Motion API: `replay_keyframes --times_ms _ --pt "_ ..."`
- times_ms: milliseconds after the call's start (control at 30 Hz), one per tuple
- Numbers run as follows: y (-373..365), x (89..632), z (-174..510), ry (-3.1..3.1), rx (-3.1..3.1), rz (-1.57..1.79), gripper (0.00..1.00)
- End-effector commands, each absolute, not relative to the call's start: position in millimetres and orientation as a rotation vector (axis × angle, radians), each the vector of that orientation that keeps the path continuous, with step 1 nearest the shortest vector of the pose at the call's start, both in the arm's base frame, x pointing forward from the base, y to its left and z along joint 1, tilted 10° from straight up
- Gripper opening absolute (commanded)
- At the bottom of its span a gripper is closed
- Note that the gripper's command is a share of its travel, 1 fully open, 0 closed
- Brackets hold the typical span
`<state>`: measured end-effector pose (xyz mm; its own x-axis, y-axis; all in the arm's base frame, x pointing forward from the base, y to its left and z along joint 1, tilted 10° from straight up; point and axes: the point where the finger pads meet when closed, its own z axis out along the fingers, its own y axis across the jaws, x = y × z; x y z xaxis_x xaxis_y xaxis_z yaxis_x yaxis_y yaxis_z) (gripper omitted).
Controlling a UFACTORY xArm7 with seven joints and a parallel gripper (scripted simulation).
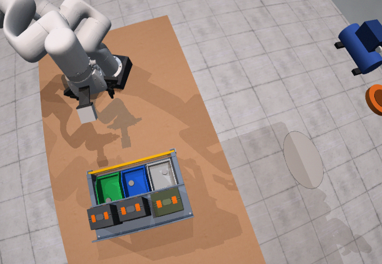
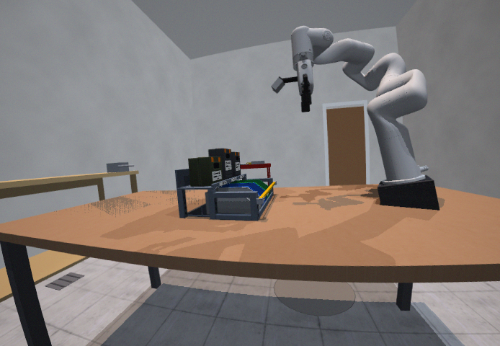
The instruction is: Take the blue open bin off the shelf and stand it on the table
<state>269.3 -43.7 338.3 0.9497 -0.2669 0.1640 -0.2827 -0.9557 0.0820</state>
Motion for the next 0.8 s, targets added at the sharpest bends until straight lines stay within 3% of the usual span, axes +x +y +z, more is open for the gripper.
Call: replay_keyframes --times_ms 0,767 --pt "-44 270 340 -0.378 3.005 0.231 1.0" --pt "-41 267 359 -0.313 3.009 0.227 1.0"
